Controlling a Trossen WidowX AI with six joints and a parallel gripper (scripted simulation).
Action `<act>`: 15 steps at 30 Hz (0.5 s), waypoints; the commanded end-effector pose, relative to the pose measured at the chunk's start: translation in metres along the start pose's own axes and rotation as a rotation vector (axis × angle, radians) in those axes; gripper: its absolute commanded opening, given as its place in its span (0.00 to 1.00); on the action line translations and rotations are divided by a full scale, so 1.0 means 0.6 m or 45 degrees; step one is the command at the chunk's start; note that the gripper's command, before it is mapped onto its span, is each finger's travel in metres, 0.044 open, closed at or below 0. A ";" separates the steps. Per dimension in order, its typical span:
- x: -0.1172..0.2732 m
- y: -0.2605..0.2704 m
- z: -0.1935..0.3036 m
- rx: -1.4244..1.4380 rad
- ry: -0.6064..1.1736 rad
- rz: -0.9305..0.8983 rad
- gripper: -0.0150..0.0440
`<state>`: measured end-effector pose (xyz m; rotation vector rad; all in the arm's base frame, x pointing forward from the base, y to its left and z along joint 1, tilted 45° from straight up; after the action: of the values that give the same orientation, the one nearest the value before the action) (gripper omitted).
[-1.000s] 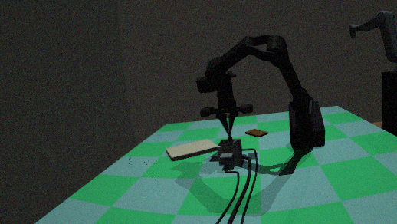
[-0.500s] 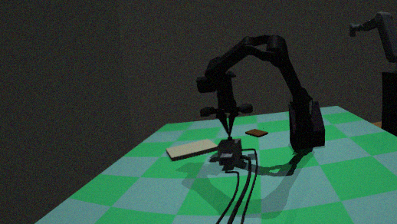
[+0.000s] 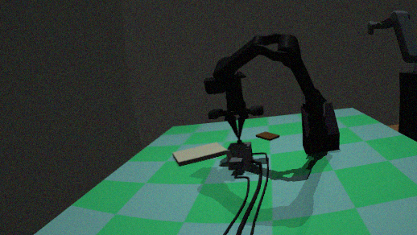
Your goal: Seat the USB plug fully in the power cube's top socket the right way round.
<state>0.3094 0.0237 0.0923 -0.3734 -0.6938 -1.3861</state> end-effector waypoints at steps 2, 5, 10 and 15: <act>-0.004 0.001 0.002 0.005 0.004 0.005 0.25; 0.000 0.000 0.000 0.000 0.000 0.000 0.34; 0.000 0.000 0.000 0.000 0.000 0.000 0.42; 0.000 0.000 0.000 0.000 0.000 0.000 0.42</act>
<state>0.3093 0.0241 0.0922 -0.3734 -0.6934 -1.3847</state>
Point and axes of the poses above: the point midway between the two fingers, 35 mm back from their tips, its own x axis back along the fingers, its own y axis across the jaws, z = x × y, the point moved 4 cm from there along x, back along the fingers, and after that the axes turned 14 degrees about x, right-handed, at the moved point
